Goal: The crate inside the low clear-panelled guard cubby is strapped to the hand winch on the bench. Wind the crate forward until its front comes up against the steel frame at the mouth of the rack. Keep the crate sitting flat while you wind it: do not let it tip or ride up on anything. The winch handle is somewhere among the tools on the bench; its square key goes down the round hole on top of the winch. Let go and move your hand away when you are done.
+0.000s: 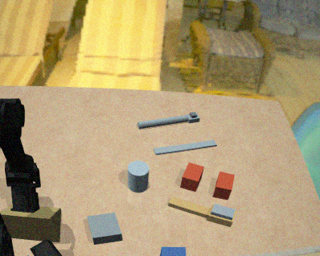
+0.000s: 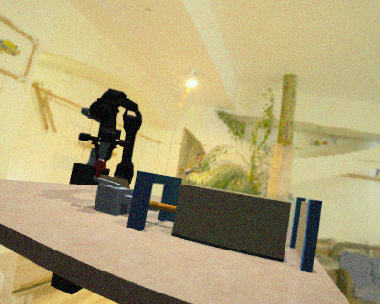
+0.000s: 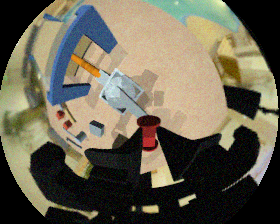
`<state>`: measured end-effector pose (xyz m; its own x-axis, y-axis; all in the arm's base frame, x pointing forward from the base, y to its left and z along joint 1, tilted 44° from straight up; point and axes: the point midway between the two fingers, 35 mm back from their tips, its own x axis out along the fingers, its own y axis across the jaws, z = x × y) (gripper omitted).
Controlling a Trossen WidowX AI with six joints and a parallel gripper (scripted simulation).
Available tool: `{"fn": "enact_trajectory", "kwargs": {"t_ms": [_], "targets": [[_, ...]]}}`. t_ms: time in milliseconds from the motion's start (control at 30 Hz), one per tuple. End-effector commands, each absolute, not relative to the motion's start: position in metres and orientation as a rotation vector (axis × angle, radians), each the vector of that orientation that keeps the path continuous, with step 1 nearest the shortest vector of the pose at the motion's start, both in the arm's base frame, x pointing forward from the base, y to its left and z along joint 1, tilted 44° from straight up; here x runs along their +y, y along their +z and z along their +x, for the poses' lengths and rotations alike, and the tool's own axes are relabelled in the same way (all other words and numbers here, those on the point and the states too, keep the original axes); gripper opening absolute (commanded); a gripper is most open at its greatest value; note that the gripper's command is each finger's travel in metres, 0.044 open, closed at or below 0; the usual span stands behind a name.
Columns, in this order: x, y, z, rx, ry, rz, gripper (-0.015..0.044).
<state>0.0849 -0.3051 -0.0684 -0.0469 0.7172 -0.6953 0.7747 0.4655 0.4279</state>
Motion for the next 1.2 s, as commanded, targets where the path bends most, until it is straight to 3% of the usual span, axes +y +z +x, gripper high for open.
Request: {"fn": "enact_trajectory", "kwargs": {"t_ms": [0, 467, 500, 833, 1000, 1167], "targets": [[-0.342, -0.046, 0.093, 1.702, -0.184, 1.173, 0.0000], [-0.346, -0.049, 0.090, 1.700, -0.187, 1.168, 0.0000], [-0.315, -0.072, 0.084, 1.763, -0.094, 1.253, 0.0026], [-0.318, -0.047, 0.067, 1.358, -0.214, 1.034, 0.0289], [-0.317, -0.045, 0.066, 1.332, -0.223, 1.013, 0.0420], [-0.316, -0.047, 0.066, 1.332, -0.223, 1.014, 0.0440]]}}
